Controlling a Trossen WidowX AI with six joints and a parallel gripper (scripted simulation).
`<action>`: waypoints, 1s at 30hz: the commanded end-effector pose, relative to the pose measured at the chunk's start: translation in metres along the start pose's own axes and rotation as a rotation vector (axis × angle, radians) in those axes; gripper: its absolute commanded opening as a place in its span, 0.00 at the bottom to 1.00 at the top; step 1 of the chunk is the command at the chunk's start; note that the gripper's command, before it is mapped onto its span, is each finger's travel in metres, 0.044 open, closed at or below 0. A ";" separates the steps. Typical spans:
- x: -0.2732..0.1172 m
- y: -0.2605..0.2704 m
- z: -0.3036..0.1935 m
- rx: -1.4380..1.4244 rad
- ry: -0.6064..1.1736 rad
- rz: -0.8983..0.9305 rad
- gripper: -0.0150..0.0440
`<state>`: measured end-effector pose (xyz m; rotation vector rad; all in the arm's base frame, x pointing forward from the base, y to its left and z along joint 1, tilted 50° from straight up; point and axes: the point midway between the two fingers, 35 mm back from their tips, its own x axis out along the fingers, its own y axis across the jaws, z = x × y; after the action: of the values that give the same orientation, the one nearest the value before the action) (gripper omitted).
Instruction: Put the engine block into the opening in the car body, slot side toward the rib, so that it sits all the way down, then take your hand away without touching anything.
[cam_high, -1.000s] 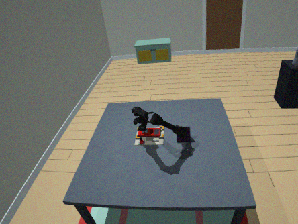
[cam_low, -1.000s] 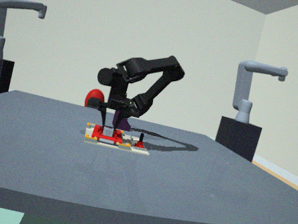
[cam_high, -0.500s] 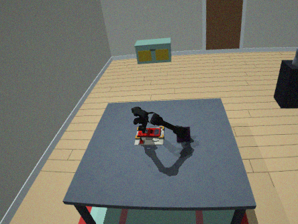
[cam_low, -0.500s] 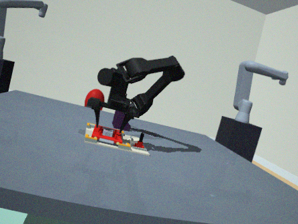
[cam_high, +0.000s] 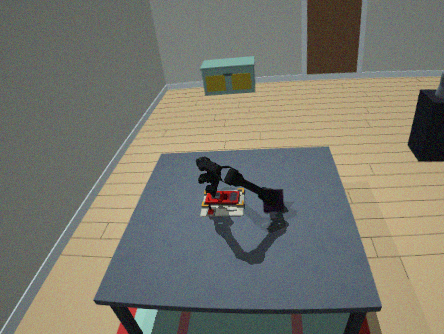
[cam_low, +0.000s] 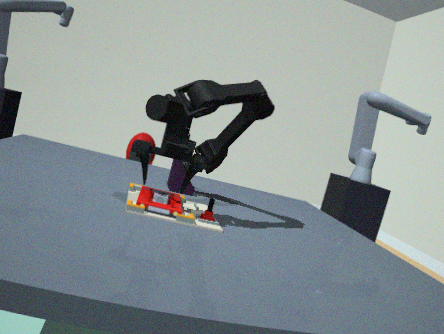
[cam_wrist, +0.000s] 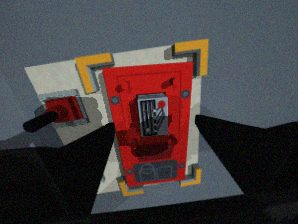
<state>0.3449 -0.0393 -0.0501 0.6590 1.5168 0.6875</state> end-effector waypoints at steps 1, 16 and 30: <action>-0.001 0.001 -0.001 -0.004 0.008 -0.001 0.91; -0.001 0.001 -0.001 -0.004 0.008 -0.001 0.25; -0.001 0.001 -0.001 -0.004 0.008 -0.001 0.25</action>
<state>0.3447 -0.0394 -0.0488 0.6583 1.5203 0.6904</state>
